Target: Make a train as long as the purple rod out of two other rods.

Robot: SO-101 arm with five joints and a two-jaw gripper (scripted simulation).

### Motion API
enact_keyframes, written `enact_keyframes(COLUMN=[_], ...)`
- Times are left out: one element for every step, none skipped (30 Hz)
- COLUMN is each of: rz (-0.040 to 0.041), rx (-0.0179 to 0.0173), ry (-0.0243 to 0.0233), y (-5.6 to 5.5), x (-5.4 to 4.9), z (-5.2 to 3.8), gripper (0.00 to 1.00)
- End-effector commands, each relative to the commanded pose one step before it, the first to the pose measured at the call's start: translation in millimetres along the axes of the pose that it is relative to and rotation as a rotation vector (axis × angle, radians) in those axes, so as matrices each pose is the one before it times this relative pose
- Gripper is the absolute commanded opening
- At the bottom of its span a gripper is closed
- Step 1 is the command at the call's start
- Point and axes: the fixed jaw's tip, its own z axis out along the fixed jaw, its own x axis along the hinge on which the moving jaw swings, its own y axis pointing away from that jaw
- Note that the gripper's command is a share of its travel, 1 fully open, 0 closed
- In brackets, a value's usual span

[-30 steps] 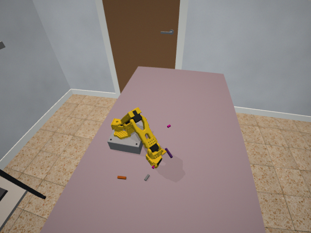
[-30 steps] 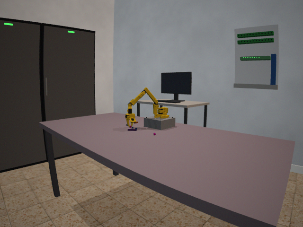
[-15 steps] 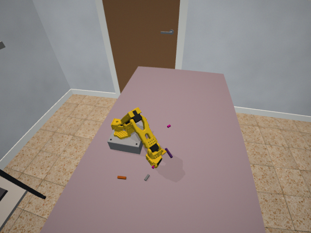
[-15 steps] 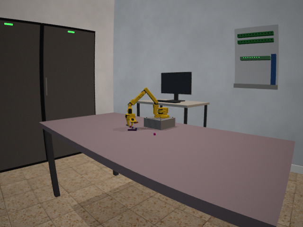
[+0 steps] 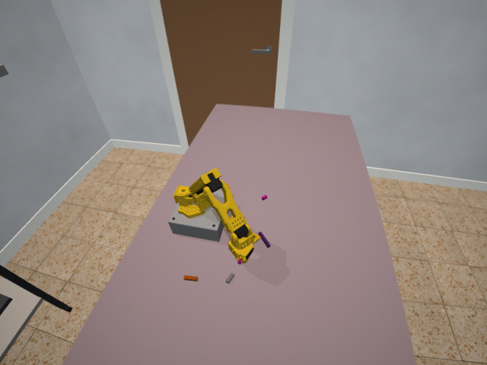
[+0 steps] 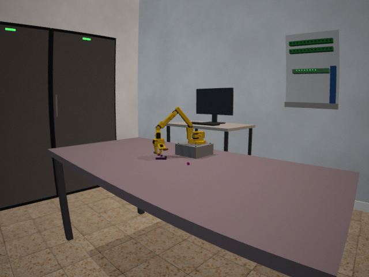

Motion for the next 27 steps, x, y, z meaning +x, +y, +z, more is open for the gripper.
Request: enact_keyframes(rz=[-0.01465, 0.00000, 0.00000, 0.00000, 0.00000, 0.00000, 0.00000, 0.00000, 0.00000, 0.00000, 0.00000, 0.00000, 0.00000, 0.00000, 0.00000, 0.00000, 0.00000, 0.00000, 0.00000, 0.00000, 0.00000, 0.00000, 0.00000, 0.00000, 0.00000, 0.00000, 0.00000], rx=[-0.01750, 0.00000, 0.00000, 0.00000, 0.00000, 0.00000, 0.00000, 0.00000, 0.00000, 0.00000, 0.00000, 0.00000, 0.00000, 0.00000, 0.00000, 0.00000, 0.00000, 0.00000, 0.00000, 0.00000, 0.00000, 0.00000, 0.00000, 0.00000, 0.00000, 0.00000, 0.00000], ry=[-0.00611, 0.00000, 0.00000, 0.00000, 0.00000, 0.00000, 0.00000, 0.00000, 0.00000, 0.00000, 0.00000, 0.00000, 0.00000, 0.00000, 0.00000, 0.00000, 0.00000, 0.00000, 0.00000, 0.00000, 0.00000, 0.00000, 0.00000, 0.00000, 0.00000, 0.00000, 0.00000], y=[3.85, 0.00, 0.00, 0.00, 0.00, 0.00, 0.00, -0.02, -0.04, -0.08, -0.12, -0.16, -0.20, -0.24, -0.27, -0.30, -0.31, -0.31, -0.31, -0.30, -0.27, 0.00, 0.00, -0.25, -0.22, -0.19, -0.15], x=[-3.27, 0.00, 0.00, 0.00, 0.00, 0.00, 0.00, 0.00, 0.01, 0.01, 0.02, 0.03, 0.03, 0.04, 0.04, 0.04, 0.04, 0.04, 0.04, 0.03, 0.02, 0.00, 0.00, 0.02, 0.01, 0.00, 0.00], z=[3.806, 0.000, 0.000, 0.000, 0.000, 0.000, -0.013, -0.084, -0.212, -0.384, -0.587, -0.810, -1.042, -1.274, -1.497, -1.704, -1.888, -2.043, -2.166, -2.252, -2.299, 0.000, 0.000, -2.304, -2.269, -2.193, -2.078], gripper=[0.00, 0.00, 0.00, 0.00, 0.00, 0.00, 0.00, 0.00, 0.00, 0.00, 0.00, 0.00, 0.00, 0.00, 0.00, 0.00, 0.00, 0.00, 0.00, 0.00, 0.00, 0.00, 0.00, 0.00, 0.00, 0.00, 0.00])
